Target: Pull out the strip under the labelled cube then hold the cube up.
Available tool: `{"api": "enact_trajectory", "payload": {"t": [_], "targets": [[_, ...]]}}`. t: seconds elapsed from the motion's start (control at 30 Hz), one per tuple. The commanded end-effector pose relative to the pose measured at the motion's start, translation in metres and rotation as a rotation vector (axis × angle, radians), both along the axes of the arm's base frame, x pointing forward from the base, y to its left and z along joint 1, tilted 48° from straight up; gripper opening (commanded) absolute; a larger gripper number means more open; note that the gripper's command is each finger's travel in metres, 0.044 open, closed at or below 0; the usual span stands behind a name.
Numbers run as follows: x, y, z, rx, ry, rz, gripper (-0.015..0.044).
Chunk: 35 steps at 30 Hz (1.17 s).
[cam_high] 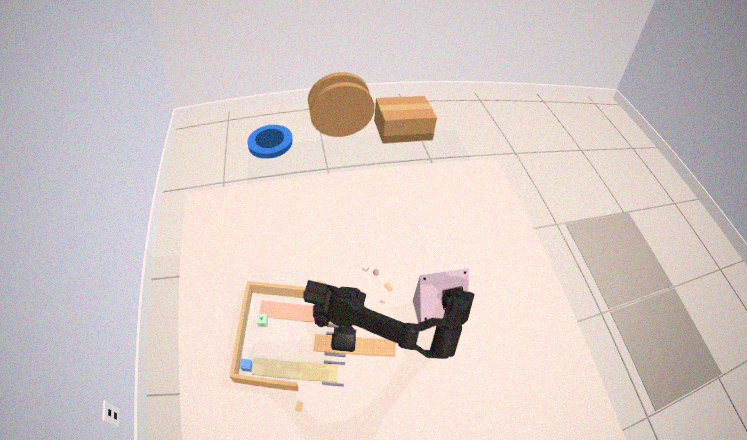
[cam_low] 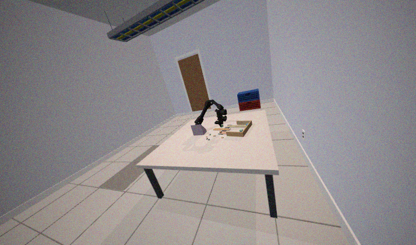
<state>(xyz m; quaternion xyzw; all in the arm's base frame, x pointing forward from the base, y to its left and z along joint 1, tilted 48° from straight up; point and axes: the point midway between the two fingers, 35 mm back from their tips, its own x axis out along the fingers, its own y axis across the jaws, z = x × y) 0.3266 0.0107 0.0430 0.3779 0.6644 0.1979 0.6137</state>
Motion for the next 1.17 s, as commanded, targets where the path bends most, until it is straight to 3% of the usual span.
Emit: {"api": "enact_trajectory", "payload": {"t": [0.0,0.43,1.13], "targets": [[-0.013,-0.003,0.000,-0.006,-0.011,0.000,0.0000],[-0.027,-0.029,0.021,-0.006,-0.011,0.000,0.0000],[-0.027,-0.030,0.022,-0.006,-0.011,0.000,0.0000]]}}
